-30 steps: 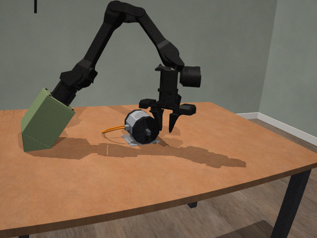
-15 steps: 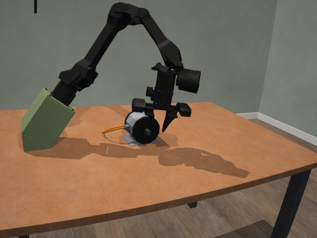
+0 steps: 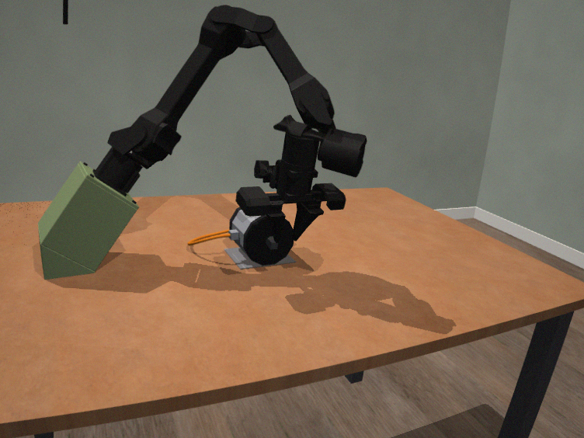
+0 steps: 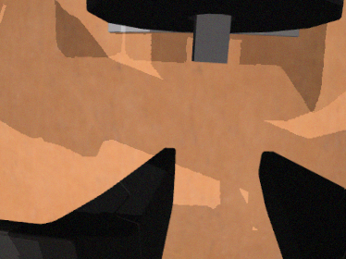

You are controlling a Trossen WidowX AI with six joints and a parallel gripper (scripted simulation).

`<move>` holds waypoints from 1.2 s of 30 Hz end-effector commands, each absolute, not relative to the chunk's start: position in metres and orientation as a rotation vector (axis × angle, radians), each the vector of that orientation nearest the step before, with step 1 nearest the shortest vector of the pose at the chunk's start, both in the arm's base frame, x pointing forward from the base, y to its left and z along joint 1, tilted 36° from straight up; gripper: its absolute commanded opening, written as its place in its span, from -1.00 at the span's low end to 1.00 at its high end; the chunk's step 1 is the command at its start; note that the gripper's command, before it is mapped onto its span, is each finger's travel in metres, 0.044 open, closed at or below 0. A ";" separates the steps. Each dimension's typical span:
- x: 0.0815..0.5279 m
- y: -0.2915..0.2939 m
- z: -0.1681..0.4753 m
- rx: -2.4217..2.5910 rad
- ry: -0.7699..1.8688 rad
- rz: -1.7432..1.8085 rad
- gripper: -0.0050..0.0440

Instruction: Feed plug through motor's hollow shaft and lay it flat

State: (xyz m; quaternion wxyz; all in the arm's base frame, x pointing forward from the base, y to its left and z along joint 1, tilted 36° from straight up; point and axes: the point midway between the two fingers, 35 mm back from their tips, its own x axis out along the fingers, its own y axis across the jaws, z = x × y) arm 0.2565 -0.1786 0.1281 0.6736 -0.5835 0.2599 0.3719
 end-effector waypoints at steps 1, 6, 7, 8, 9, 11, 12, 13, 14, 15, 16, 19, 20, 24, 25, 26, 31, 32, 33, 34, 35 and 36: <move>0.260 -0.154 0.123 -1.314 0.576 0.855 -0.14; 0.263 -0.138 0.119 -1.314 0.575 0.853 -0.14; 0.263 -0.138 0.119 -1.314 0.575 0.853 -0.14; 0.263 -0.143 0.120 -1.310 0.567 0.859 -0.14; 0.263 -0.143 0.120 -1.310 0.567 0.859 -0.14; 0.263 -0.142 0.120 -1.310 0.567 0.858 -0.14; 0.264 -0.142 0.119 -1.310 0.568 0.858 -0.14; 0.265 -0.141 0.118 -1.311 0.569 0.858 -0.14; 0.266 -0.140 0.116 -1.311 0.569 0.857 -0.14; 0.266 -0.139 0.115 -1.311 0.570 0.857 -0.14; 0.267 -0.138 0.114 -1.312 0.571 0.857 -0.14; 0.268 -0.137 0.113 -1.312 0.572 0.856 -0.14; 0.268 -0.136 0.112 -1.312 0.572 0.856 -0.14; 0.271 -0.132 0.108 -1.314 0.574 0.854 -0.14; 0.271 -0.132 0.107 -1.314 0.575 0.853 -0.14; 0.271 -0.132 0.107 -1.314 0.575 0.853 -0.14; 0.272 -0.133 0.109 -1.315 0.568 0.851 -0.27; 0.272 -0.133 0.109 -1.315 0.568 0.851 -0.30; 0.272 -0.133 0.109 -1.315 0.568 0.851 -0.32; 0.272 -0.133 0.109 -1.315 0.568 0.851 -0.35; 0.272 -0.133 0.109 -1.315 0.568 0.851 -0.35; 0.272 -0.133 0.109 -1.315 0.568 0.851 -0.35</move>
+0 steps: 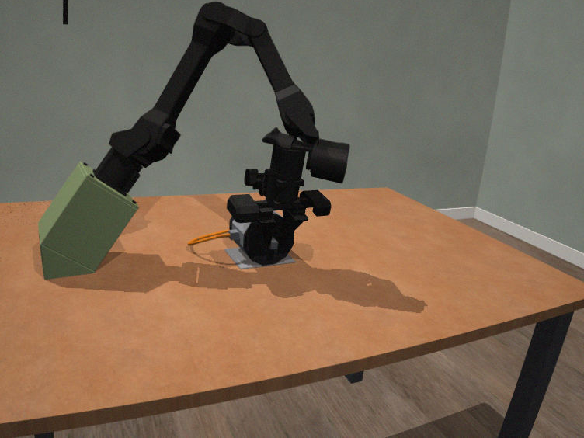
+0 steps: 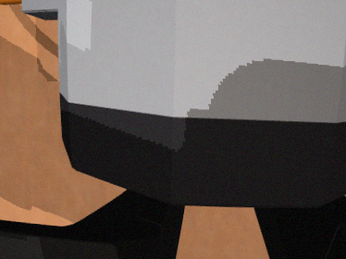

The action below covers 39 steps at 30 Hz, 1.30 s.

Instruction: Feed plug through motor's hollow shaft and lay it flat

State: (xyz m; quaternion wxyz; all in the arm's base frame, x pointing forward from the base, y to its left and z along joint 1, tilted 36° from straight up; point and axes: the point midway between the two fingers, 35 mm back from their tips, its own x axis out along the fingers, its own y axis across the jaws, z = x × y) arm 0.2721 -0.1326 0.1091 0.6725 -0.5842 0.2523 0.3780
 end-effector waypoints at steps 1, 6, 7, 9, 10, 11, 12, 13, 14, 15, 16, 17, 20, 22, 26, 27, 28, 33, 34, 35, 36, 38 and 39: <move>0.272 -0.133 0.109 -1.315 0.568 0.851 -0.38; 0.272 -0.133 0.109 -1.315 0.568 0.851 -0.51; 0.272 -0.133 0.109 -1.315 0.568 0.851 -0.54; 0.272 -0.133 0.109 -1.315 0.568 0.851 -0.59; 0.272 -0.133 0.109 -1.315 0.568 0.851 -0.62; 0.272 -0.133 0.109 -1.315 0.568 0.851 -0.65; 0.272 -0.133 0.109 -1.315 0.568 0.851 -0.68; 0.272 -0.133 0.109 -1.315 0.568 0.851 -0.77; 0.272 -0.135 0.109 -1.315 0.568 0.852 -0.80; 0.272 -0.137 0.109 -1.315 0.569 0.852 -0.80; 0.272 -0.137 0.109 -1.315 0.569 0.852 -0.80; 0.272 -0.137 0.109 -1.315 0.569 0.852 -0.80; 0.272 -0.146 0.109 -1.315 0.571 0.853 -0.80; 0.272 -0.153 0.108 -1.315 0.572 0.853 -0.80; 0.272 -0.165 0.107 -1.314 0.574 0.853 -0.80; 0.271 -0.168 0.107 -1.314 0.574 0.853 -0.80; 0.271 -0.171 0.107 -1.314 0.575 0.853 -0.80; 0.270 -0.169 0.109 -1.322 0.581 0.847 -0.80; 0.270 -0.169 0.109 -1.322 0.581 0.847 -0.80; 0.270 -0.170 0.109 -1.322 0.581 0.847 -0.70; 0.270 -0.170 0.109 -1.322 0.581 0.847 -0.60; 0.270 -0.170 0.109 -1.322 0.581 0.847 -0.40; 0.270 -0.170 0.109 -1.322 0.581 0.847 -0.31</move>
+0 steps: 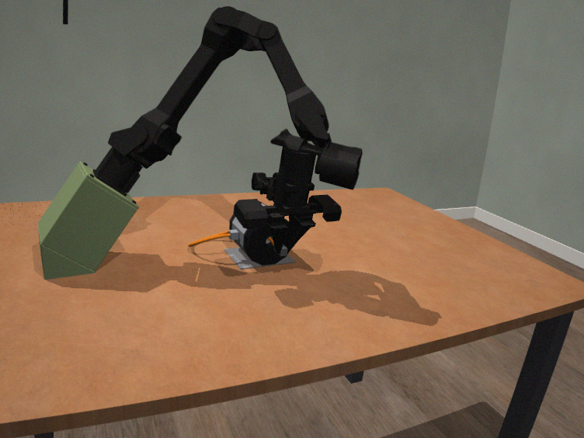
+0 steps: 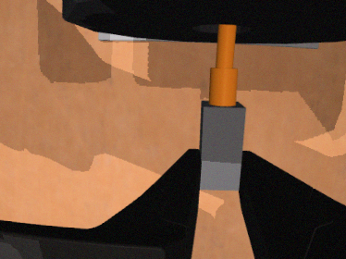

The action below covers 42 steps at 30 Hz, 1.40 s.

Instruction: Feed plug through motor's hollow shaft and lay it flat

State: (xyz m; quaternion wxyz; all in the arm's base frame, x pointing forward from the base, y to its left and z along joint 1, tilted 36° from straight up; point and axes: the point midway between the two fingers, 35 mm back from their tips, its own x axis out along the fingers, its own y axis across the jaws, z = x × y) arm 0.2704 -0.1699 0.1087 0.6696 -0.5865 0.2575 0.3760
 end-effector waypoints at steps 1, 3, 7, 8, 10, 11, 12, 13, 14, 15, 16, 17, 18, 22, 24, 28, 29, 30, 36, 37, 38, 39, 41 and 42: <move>0.270 -0.170 0.109 -1.322 0.581 0.847 -0.21; 0.270 -0.170 0.109 -1.322 0.581 0.847 -0.14; 0.272 -0.169 0.107 -1.322 0.581 0.848 -0.14; 0.273 -0.169 0.106 -1.321 0.580 0.848 -0.14; 0.275 -0.167 0.103 -1.321 0.580 0.848 -0.14; 0.275 -0.167 0.103 -1.321 0.580 0.848 -0.14; 0.275 -0.167 0.103 -1.321 0.580 0.848 -0.14; 0.276 -0.167 0.102 -1.320 0.580 0.849 -0.14; 0.277 -0.166 0.101 -1.320 0.580 0.849 -0.14; 0.278 -0.166 0.100 -1.320 0.580 0.849 -0.14; 0.279 -0.165 0.099 -1.320 0.579 0.850 -0.14; 0.280 -0.164 0.098 -1.319 0.579 0.850 -0.14; 0.281 -0.164 0.097 -1.319 0.579 0.850 -0.14; 0.284 -0.161 0.092 -1.318 0.578 0.851 -0.14; 0.286 -0.160 0.090 -1.317 0.578 0.851 -0.14; 0.289 -0.157 0.086 -1.316 0.577 0.852 -0.14; 0.289 -0.157 0.086 -1.316 0.577 0.852 -0.14; 0.289 -0.157 0.085 -1.316 0.577 0.852 -0.14; 0.294 -0.152 0.079 -1.314 0.575 0.853 -0.14; 0.295 -0.152 0.078 -1.314 0.575 0.853 -0.14; 0.295 -0.152 0.078 -1.314 0.575 0.853 -0.14; 0.295 -0.152 0.078 -1.314 0.575 0.853 -0.14; 0.295 -0.152 0.078 -1.314 0.575 0.853 -0.14; 0.295 -0.152 0.078 -1.314 0.575 0.853 -0.14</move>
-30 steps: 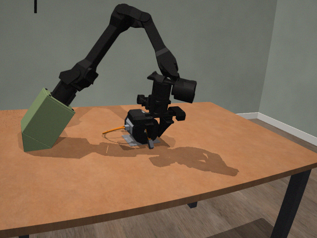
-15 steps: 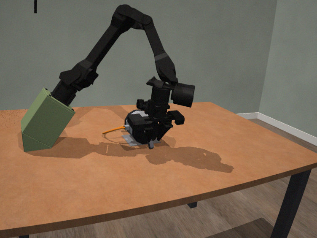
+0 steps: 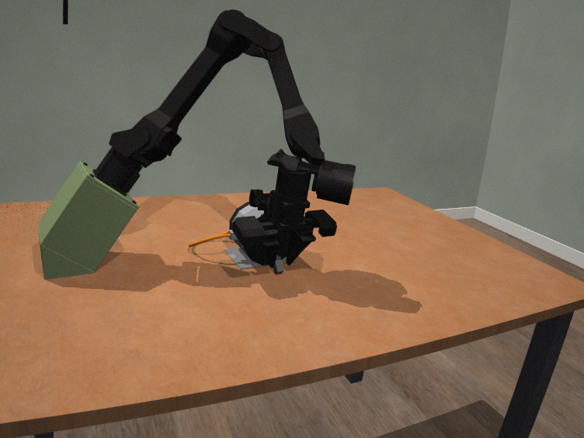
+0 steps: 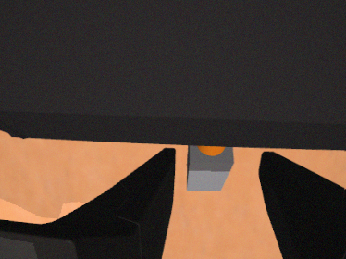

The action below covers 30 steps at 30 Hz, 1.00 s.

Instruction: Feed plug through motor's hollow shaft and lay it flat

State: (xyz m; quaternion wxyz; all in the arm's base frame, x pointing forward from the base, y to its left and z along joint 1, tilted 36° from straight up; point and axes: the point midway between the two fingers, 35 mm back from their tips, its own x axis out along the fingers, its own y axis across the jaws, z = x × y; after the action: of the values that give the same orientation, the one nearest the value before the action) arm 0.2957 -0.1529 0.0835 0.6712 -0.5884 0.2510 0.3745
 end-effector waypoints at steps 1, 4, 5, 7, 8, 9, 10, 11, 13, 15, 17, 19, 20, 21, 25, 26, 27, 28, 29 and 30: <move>0.295 -0.152 0.078 -1.314 0.575 0.853 -0.14; 0.295 -0.152 0.078 -1.314 0.575 0.853 -0.14; 0.295 -0.152 0.078 -1.314 0.575 0.853 -0.14; 0.295 -0.152 0.078 -1.314 0.575 0.853 -0.14; 0.295 -0.152 0.078 -1.314 0.575 0.853 -0.14; 0.295 -0.151 0.081 -1.319 0.567 0.850 -0.24; 0.295 -0.151 0.081 -1.319 0.567 0.850 -0.27; 0.295 -0.151 0.081 -1.319 0.567 0.850 -0.30; 0.295 -0.151 0.081 -1.319 0.567 0.850 -0.35; 0.295 -0.151 0.081 -1.319 0.567 0.850 -0.40; 0.295 -0.151 0.081 -1.319 0.567 0.850 -0.46; 0.295 -0.151 0.081 -1.319 0.567 0.850 -0.51; 0.295 -0.151 0.081 -1.319 0.567 0.850 -0.51; 0.295 -0.151 0.081 -1.319 0.567 0.850 -0.51; 0.295 -0.151 0.081 -1.319 0.567 0.850 -0.62; 0.295 -0.151 0.081 -1.319 0.567 0.850 -0.65; 0.295 -0.152 0.081 -1.319 0.567 0.850 -0.75; 0.295 -0.153 0.081 -1.319 0.567 0.850 -0.80; 0.296 -0.156 0.081 -1.318 0.568 0.851 -0.80; 0.296 -0.159 0.080 -1.318 0.569 0.851 -0.80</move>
State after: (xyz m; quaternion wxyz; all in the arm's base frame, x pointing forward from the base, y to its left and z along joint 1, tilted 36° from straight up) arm 0.2950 -0.1529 0.0810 0.6712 -0.5861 0.2520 0.3774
